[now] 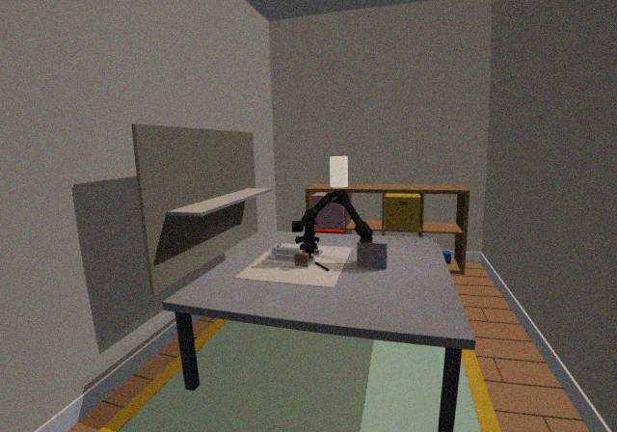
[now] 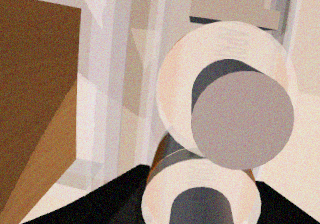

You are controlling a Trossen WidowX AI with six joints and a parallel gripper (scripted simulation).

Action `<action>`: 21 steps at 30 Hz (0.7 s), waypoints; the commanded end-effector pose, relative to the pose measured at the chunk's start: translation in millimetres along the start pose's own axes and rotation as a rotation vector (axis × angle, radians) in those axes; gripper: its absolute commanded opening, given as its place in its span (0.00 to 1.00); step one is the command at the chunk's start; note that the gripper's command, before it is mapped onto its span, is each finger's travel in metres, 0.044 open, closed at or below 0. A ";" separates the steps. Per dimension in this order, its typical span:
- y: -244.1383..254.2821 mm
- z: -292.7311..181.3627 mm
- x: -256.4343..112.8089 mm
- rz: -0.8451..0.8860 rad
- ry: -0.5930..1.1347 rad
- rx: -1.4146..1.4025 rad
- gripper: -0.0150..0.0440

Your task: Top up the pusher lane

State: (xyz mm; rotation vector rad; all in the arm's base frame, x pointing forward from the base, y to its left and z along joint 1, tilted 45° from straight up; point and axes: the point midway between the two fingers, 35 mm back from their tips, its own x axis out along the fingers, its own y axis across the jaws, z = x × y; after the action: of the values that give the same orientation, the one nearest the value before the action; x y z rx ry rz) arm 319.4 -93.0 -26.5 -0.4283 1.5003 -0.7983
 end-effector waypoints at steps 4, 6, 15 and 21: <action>0.1 -0.1 0.0 -0.001 0.000 0.005 0.30; 0.1 -0.1 0.0 -0.001 0.000 0.005 0.39; 0.1 -0.1 0.0 -0.001 0.000 0.005 0.74; 0.4 0.2 -11.5 0.000 0.000 0.005 0.74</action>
State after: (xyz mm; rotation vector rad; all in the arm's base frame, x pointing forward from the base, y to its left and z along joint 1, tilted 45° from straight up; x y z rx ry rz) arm 318.6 -90.0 -24.2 -0.4306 1.5034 -0.8016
